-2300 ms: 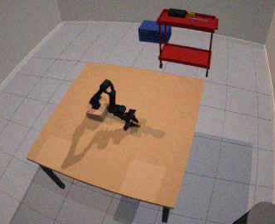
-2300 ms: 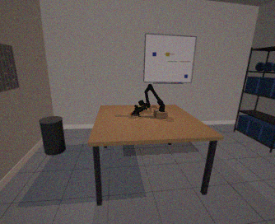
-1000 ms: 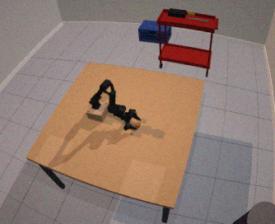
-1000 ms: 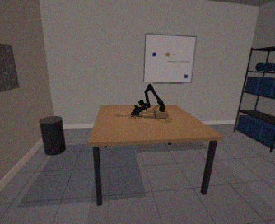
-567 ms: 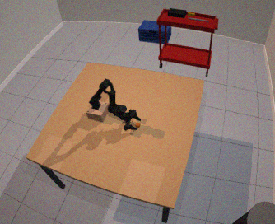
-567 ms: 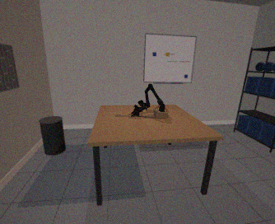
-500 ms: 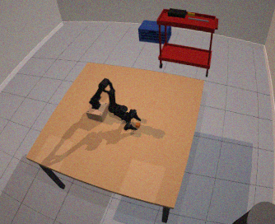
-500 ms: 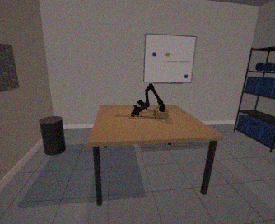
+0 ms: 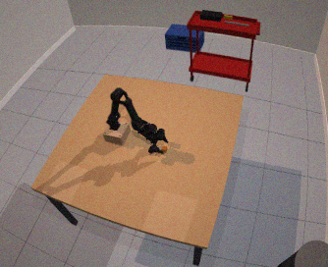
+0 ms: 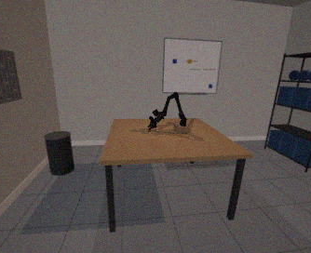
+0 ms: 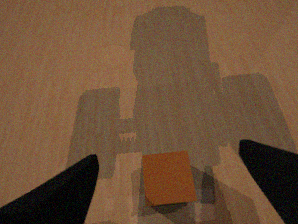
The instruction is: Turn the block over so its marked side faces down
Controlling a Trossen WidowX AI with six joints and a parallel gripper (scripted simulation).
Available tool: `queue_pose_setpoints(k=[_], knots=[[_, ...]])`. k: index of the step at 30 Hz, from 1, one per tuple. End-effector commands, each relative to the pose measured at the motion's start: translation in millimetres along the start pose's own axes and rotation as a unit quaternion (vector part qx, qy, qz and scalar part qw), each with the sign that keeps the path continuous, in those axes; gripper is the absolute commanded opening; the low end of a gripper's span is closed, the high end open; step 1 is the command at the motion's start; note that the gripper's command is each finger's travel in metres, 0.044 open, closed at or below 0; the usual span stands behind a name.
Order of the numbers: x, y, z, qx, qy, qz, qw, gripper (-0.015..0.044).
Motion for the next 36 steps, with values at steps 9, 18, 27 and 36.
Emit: queue_pose_setpoints(k=[9, 18, 27, 36], knots=[[-41.6, 52.7, 7.6, 0.012, 0.008, 0.12, 0.993, 0.044], [-42.6, 52.2, 7.5, 0.013, 0.008, 0.123, 0.992, 0.044], [-91.7, 27.7, 8.9, 0.021, 0.003, 0.252, 0.967, 0.044], [-130.9, 13.3, 13.9, 0.032, 0.006, 0.378, 0.925, 0.044]])
Point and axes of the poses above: the point midway between the two fingers, 35 mm back from their tips, its own y axis back along the fingers, its own z axis across the jaws, x = y × z, the point moved 10 cm from there along y, back along the fingers, and after that the axes turned 4 degrees about -y, right-handed, at the moved point
